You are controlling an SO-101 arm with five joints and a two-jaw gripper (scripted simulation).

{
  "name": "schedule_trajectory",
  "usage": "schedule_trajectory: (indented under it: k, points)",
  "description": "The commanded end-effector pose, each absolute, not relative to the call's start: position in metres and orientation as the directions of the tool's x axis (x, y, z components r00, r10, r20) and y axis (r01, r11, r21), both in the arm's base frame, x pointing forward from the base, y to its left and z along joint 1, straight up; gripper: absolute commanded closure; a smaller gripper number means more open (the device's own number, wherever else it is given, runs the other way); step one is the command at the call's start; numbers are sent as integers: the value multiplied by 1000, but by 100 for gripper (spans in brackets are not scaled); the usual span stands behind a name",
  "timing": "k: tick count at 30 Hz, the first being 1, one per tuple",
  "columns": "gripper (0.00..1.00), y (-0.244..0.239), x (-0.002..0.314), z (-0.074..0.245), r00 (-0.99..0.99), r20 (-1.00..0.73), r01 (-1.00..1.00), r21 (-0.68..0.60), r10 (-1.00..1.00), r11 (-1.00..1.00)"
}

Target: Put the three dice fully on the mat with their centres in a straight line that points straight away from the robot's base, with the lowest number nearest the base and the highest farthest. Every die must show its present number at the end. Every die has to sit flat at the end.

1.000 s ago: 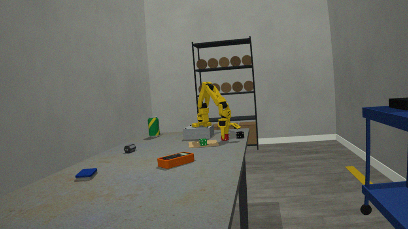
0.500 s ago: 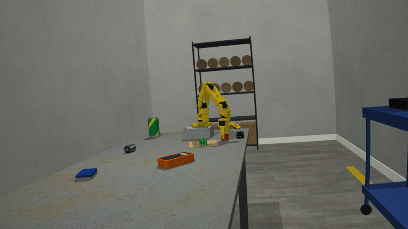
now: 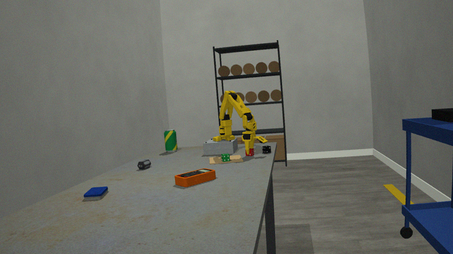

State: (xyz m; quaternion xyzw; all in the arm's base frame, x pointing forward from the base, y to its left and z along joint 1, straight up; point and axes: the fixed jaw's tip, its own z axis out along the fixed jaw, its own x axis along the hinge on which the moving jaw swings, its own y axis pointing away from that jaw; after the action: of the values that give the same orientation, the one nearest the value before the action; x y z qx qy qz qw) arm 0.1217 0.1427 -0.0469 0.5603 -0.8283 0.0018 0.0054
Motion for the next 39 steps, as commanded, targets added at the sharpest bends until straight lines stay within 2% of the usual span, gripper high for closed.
schedule_trajectory:
  k: [1,22,33,39]
  points:
    - [100,140,121,-47,-373,27,-927,11,-927,374]
    - [100,143,119,-2,-373,27,-927,10,-927,374]
    - [100,142,120,1,-378,27,-925,10,-925,379]
    - [100,132,136,0,-466,28,-885,10,-884,466]
